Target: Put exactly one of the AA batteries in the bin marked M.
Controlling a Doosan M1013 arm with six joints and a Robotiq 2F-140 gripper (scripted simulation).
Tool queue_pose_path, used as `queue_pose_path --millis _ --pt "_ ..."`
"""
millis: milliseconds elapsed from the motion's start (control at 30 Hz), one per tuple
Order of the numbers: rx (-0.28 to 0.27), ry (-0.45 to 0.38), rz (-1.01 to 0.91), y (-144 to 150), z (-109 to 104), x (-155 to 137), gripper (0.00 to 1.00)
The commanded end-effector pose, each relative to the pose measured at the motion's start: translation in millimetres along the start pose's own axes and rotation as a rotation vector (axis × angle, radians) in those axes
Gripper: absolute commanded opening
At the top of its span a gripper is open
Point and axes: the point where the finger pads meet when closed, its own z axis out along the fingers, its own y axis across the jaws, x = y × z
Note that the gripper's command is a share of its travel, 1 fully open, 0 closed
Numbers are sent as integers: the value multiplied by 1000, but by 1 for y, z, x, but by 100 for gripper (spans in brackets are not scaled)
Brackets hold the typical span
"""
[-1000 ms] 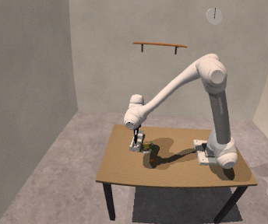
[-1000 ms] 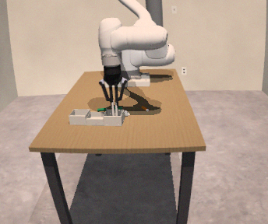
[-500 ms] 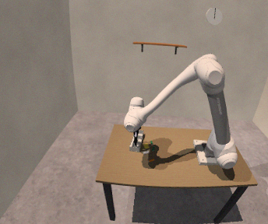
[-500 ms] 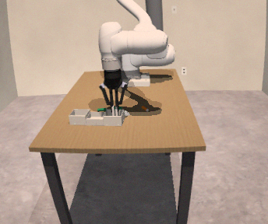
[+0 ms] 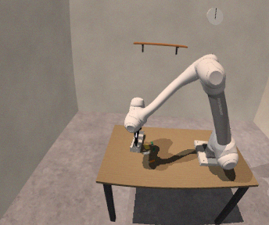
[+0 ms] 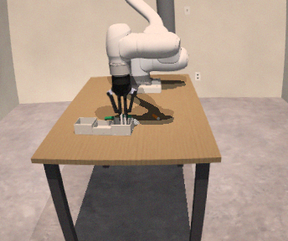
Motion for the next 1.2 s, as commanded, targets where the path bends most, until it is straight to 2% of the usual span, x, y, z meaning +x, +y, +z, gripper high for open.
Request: queue_pose_path --millis 0,700,1167 --pt "0 0 0 0 0 0 5" --pt "0 0 0 0 0 0 5" --pt "0 0 0 0 -16 0 5"
